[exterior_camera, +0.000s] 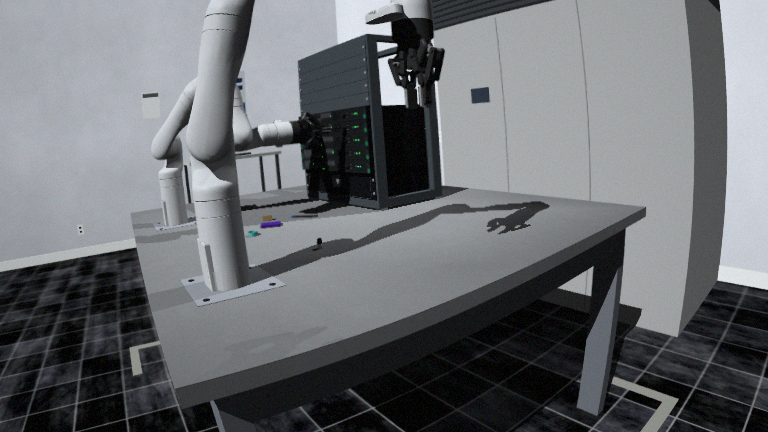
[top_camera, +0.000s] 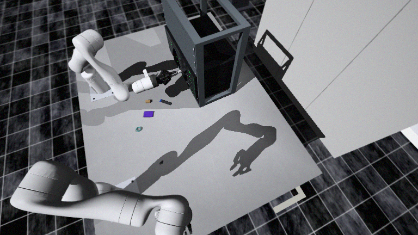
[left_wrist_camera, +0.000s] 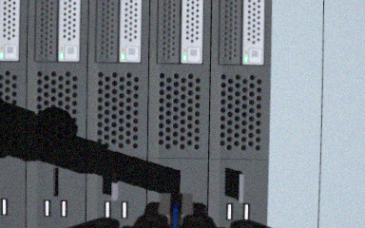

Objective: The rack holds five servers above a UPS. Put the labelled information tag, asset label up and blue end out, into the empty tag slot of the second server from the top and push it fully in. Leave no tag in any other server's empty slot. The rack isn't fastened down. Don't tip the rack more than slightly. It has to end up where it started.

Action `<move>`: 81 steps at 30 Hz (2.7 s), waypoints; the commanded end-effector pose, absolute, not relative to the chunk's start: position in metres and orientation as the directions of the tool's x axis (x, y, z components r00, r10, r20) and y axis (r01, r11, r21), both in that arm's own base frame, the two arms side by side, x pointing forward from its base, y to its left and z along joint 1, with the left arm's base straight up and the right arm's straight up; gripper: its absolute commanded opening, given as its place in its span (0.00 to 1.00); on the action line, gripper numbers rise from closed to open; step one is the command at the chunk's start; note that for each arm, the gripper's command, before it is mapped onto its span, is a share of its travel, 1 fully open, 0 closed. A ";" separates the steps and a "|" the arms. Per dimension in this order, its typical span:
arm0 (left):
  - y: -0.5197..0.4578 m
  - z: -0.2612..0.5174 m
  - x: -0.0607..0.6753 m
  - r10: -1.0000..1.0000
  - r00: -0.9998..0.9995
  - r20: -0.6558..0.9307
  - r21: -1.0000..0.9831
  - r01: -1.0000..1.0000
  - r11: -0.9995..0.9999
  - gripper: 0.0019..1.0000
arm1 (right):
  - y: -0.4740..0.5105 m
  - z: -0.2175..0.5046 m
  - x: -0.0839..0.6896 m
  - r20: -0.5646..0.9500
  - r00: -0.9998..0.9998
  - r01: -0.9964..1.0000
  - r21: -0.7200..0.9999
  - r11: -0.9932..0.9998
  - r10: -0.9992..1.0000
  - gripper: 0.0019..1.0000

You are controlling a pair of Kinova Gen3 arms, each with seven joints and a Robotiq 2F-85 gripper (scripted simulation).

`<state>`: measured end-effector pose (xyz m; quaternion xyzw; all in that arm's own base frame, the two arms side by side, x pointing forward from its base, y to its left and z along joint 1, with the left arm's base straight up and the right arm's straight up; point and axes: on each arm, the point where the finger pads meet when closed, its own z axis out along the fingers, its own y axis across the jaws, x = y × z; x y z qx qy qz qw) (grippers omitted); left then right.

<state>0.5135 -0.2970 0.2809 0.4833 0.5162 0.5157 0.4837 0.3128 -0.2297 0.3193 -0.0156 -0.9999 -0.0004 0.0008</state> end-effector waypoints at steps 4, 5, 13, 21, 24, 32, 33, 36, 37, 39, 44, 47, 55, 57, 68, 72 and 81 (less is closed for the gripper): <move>-0.297 0.282 0.514 0.998 -0.065 -0.002 1.000 -0.002 0.002 0.01 | -0.230 0.320 0.313 0.000 -1.000 0.031 0.000 1.000 0.031 0.39; -0.297 0.282 0.514 0.998 -0.065 -0.002 1.000 -0.002 0.002 0.01 | -0.230 0.320 0.313 0.000 -1.000 0.031 0.000 1.000 0.031 0.39; -0.297 0.282 0.515 0.998 -0.065 -0.002 1.000 -0.002 0.002 0.01 | -0.230 0.320 0.313 0.000 -1.000 0.031 0.000 1.000 0.031 0.39; -0.297 0.282 0.516 0.998 -0.065 -0.002 1.000 -0.002 0.002 0.01 | -0.230 0.320 0.313 0.000 -1.000 0.031 0.000 1.000 0.031 0.39; -0.297 0.282 0.516 0.998 -0.065 -0.002 1.000 -0.002 0.002 0.01 | -0.230 0.320 0.313 0.000 -1.000 0.031 0.000 1.000 0.031 0.39; -0.297 0.282 0.518 0.998 -0.065 -0.002 1.000 -0.002 0.002 0.01 | -0.230 0.320 0.313 0.000 -1.000 0.031 0.000 1.000 0.031 0.39; -0.297 0.282 0.519 0.998 -0.065 -0.002 1.000 -0.002 0.002 0.01 | -0.230 0.320 0.313 0.000 -1.000 0.031 0.000 1.000 0.031 0.39; -0.297 0.282 0.519 0.998 -0.065 -0.002 1.000 -0.002 0.002 0.01 | -0.230 0.320 0.313 0.000 -1.000 0.031 0.000 1.000 0.031 0.39; -0.297 0.282 0.520 0.998 -0.065 -0.002 1.000 -0.002 0.002 0.01 | -0.230 0.320 0.313 0.000 -1.000 0.031 0.000 1.000 0.031 0.39; -0.297 0.282 0.520 0.998 -0.065 -0.002 1.000 -0.002 0.002 0.01 | -0.230 0.320 0.313 0.000 -1.000 0.031 0.000 1.000 0.031 0.39; -0.297 0.282 0.521 0.998 -0.065 -0.002 1.000 -0.002 0.002 0.01 | -0.230 0.320 0.313 0.000 -1.000 0.031 0.000 1.000 0.031 0.39; -0.297 0.282 0.522 0.998 -0.065 -0.002 1.000 -0.002 0.002 0.01 | -0.230 0.320 0.313 0.000 -1.000 0.031 0.000 1.000 0.031 0.39; -0.296 0.282 0.524 0.998 -0.065 -0.002 1.000 -0.002 0.002 0.01 | -0.230 0.320 0.313 0.000 -1.000 0.031 0.000 1.000 0.031 0.39; -0.296 0.282 0.524 0.998 -0.065 -0.002 1.000 -0.002 0.002 0.01 | -0.230 0.320 0.313 0.000 -1.000 0.031 0.000 1.000 0.031 0.39; -0.296 0.282 0.527 0.998 -0.065 -0.002 1.000 -0.002 0.002 0.01 | -0.230 0.320 0.313 0.000 -1.000 0.031 0.000 1.000 0.031 0.39; -0.296 0.282 0.528 0.998 -0.065 -0.002 1.000 -0.002 0.002 0.01 | -0.230 0.320 0.313 0.000 -1.000 0.031 0.000 1.000 0.031 0.39; -0.296 0.282 0.530 0.998 -0.065 -0.002 1.000 -0.001 0.002 0.01 | -0.230 0.320 0.313 0.000 -1.000 0.031 0.000 1.000 0.031 0.39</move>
